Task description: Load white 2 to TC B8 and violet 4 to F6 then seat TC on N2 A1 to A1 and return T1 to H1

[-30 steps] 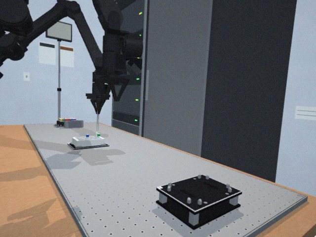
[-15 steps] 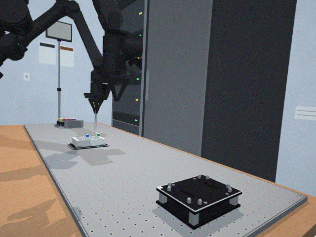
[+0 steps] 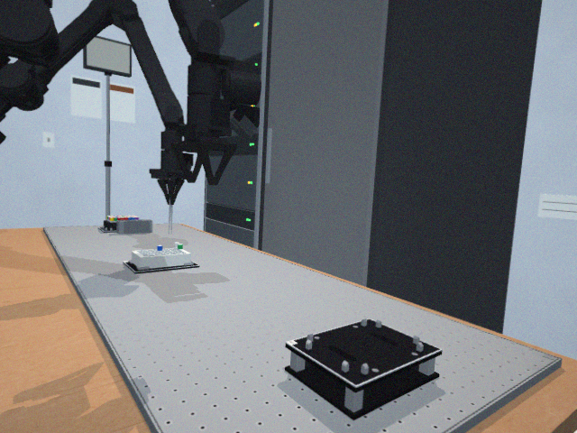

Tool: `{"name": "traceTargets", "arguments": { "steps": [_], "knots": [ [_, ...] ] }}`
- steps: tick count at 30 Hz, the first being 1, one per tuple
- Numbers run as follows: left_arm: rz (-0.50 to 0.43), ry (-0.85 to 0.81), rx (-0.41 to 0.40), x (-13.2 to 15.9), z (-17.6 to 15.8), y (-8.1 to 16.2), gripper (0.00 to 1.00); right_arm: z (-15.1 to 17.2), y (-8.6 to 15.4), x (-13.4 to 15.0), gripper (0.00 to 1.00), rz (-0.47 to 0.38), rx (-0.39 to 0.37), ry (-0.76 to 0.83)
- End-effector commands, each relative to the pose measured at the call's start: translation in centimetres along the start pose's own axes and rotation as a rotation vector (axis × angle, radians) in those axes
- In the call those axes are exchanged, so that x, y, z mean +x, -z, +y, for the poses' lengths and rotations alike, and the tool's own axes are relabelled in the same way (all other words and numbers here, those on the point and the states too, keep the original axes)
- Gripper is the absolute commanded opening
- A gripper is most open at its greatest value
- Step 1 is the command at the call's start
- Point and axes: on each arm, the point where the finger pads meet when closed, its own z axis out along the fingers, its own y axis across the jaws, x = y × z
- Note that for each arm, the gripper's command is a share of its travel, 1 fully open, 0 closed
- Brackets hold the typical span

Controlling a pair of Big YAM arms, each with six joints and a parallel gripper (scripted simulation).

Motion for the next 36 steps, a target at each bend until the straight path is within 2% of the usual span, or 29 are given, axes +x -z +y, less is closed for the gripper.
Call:
{"name": "traceTargets", "arguments": {
  "steps": [1,36],
  "knots": [
    [-0.011,0.005,0.033,-1.9,0.0,0.5,0.07,-0.2,0.4,-0.9,1.0,-0.017,0.006,-0.002],
    [-0.019,-0.001,0.039,-11.3,8.1,0.5,0.07,-0.2,0.4,-0.9,1.0,-0.017,0.006,-0.002]
  ]
}}
